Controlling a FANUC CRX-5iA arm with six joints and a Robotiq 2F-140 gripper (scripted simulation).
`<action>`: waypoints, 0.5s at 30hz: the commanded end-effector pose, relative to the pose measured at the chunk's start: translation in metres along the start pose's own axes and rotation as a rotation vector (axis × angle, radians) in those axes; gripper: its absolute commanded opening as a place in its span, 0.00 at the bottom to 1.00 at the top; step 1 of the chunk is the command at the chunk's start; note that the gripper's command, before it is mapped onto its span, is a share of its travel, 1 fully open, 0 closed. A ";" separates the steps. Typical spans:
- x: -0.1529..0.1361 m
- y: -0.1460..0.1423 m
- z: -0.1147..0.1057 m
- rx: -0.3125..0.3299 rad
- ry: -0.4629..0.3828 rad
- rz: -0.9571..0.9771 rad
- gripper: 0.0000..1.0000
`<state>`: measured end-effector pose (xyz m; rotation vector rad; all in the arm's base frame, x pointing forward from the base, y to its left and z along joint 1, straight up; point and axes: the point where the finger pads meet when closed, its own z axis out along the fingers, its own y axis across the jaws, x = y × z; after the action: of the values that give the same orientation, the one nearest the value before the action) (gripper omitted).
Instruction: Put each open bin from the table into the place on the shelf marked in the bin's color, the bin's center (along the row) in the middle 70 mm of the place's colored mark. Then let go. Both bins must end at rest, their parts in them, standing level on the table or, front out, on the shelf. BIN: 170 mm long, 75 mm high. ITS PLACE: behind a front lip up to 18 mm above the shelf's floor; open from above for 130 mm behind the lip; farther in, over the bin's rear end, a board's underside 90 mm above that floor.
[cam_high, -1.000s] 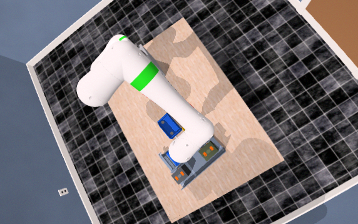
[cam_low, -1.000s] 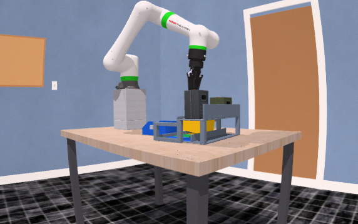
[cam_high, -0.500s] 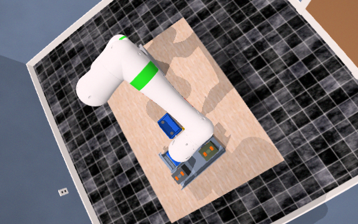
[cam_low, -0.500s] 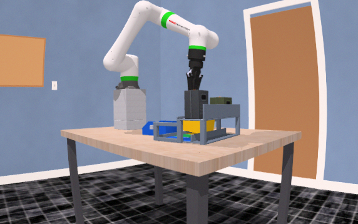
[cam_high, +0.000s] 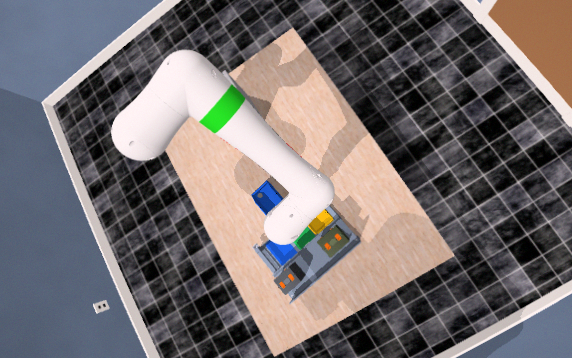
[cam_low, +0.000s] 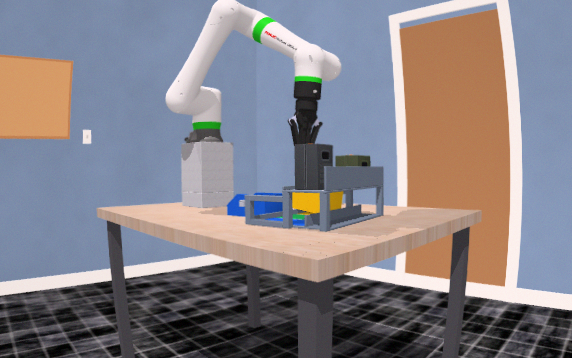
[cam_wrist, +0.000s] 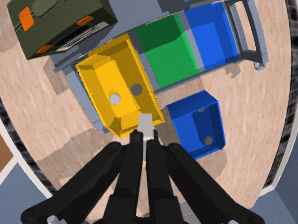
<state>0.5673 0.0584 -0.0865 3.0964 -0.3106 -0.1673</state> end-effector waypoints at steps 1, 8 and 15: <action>-0.013 0.000 0.003 -0.002 0.030 0.165 0.00; -0.030 0.001 0.007 0.012 0.046 0.370 0.00; -0.047 0.003 0.012 0.029 0.059 0.569 0.00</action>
<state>0.5308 0.0639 -0.0920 2.9624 -0.9633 -0.1035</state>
